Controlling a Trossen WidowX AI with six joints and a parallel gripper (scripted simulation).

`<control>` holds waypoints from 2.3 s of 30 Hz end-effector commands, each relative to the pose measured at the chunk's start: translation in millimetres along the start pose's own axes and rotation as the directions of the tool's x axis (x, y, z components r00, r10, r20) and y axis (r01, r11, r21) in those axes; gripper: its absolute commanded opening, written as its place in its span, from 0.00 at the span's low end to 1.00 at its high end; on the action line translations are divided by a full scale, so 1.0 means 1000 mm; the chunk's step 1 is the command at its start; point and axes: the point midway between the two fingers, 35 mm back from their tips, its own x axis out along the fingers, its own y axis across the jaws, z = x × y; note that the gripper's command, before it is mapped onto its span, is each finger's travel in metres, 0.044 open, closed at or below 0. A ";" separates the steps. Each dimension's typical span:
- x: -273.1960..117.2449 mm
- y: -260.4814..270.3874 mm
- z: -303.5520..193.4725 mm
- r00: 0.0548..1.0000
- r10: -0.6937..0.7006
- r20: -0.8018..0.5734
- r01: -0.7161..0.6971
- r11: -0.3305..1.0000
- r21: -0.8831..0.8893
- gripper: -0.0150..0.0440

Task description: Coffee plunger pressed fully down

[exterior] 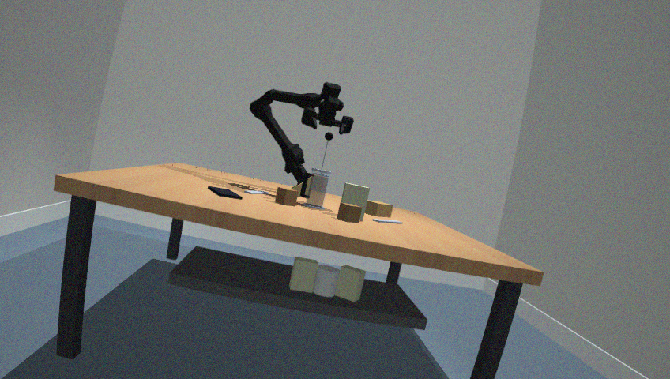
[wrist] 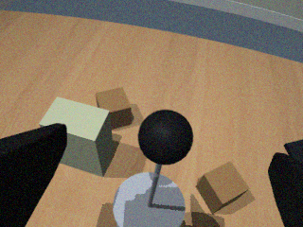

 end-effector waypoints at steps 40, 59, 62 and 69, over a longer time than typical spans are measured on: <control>0.032 0.001 -0.003 1.000 0.002 0.000 -0.002 1.000 -0.010 0.45; 0.050 0.004 -0.025 1.000 0.005 -0.004 -0.005 1.000 -0.008 0.45; 0.053 0.004 -0.029 1.000 0.005 -0.004 -0.005 1.000 -0.008 0.45; 0.060 0.005 -0.038 1.000 0.005 -0.004 -0.006 1.000 -0.008 0.45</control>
